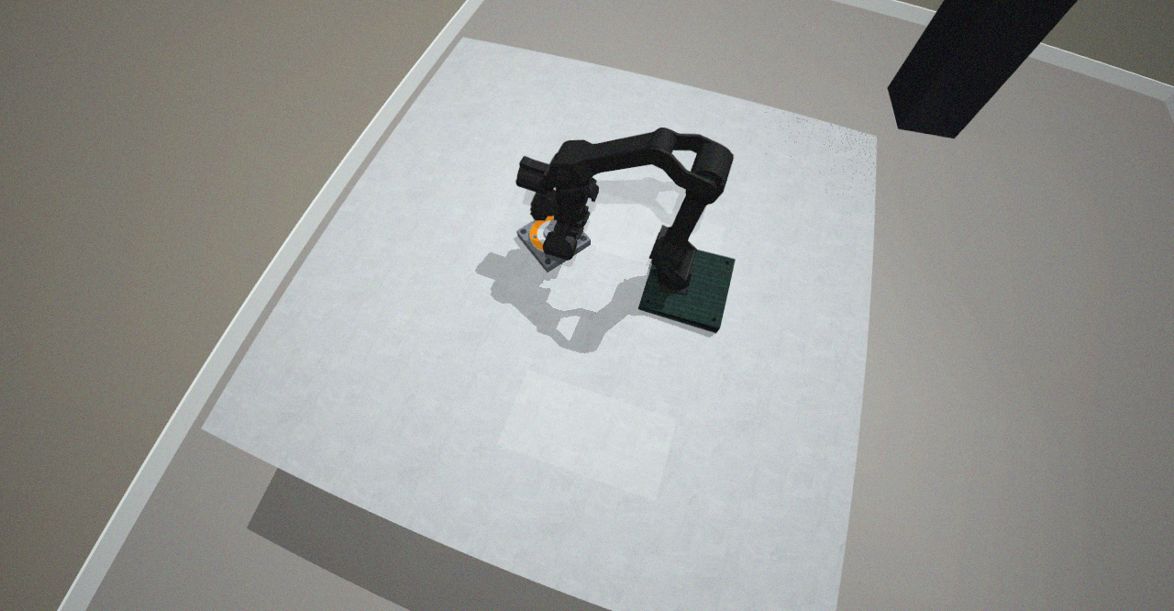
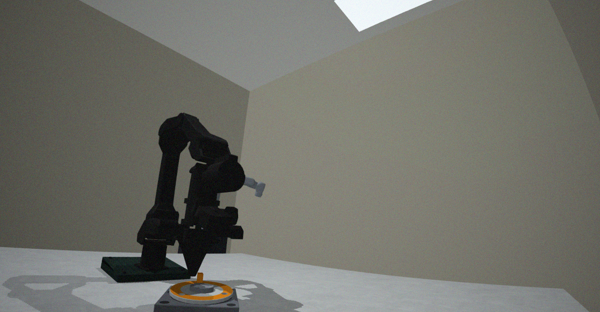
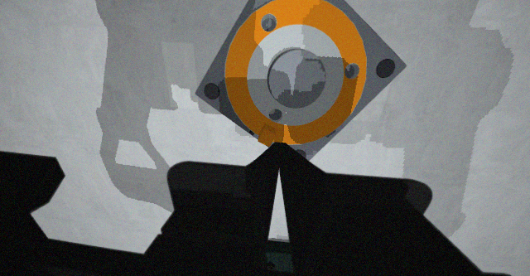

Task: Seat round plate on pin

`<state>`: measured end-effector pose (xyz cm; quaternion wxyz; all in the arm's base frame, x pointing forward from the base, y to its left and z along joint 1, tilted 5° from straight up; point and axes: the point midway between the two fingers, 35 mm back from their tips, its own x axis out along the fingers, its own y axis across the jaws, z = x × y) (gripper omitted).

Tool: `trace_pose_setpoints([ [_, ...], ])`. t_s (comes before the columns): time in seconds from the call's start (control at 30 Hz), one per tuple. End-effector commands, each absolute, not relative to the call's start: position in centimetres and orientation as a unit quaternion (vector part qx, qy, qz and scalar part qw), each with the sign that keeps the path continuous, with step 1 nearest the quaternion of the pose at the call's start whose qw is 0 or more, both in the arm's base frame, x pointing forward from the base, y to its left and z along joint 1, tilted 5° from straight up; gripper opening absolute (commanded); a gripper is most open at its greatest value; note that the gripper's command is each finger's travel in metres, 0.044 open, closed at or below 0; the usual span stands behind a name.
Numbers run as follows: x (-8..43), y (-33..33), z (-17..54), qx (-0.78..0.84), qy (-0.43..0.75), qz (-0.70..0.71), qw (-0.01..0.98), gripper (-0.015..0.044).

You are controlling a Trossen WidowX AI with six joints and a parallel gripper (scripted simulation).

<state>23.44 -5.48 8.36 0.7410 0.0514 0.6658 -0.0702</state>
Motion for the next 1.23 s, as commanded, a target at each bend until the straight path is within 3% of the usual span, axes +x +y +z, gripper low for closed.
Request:
trace_pose_setpoints([
  [0.0,23.4,-5.2,8.2,0.053,0.668,-0.072,0.738,0.0],
  [0.67,22.9,-4.5,12.5,0.053,0.668,-0.072,0.738,0.0],
  [1.2,23.0,-4.5,11.7,0.052,0.67,-0.068,0.737,0.0],
])
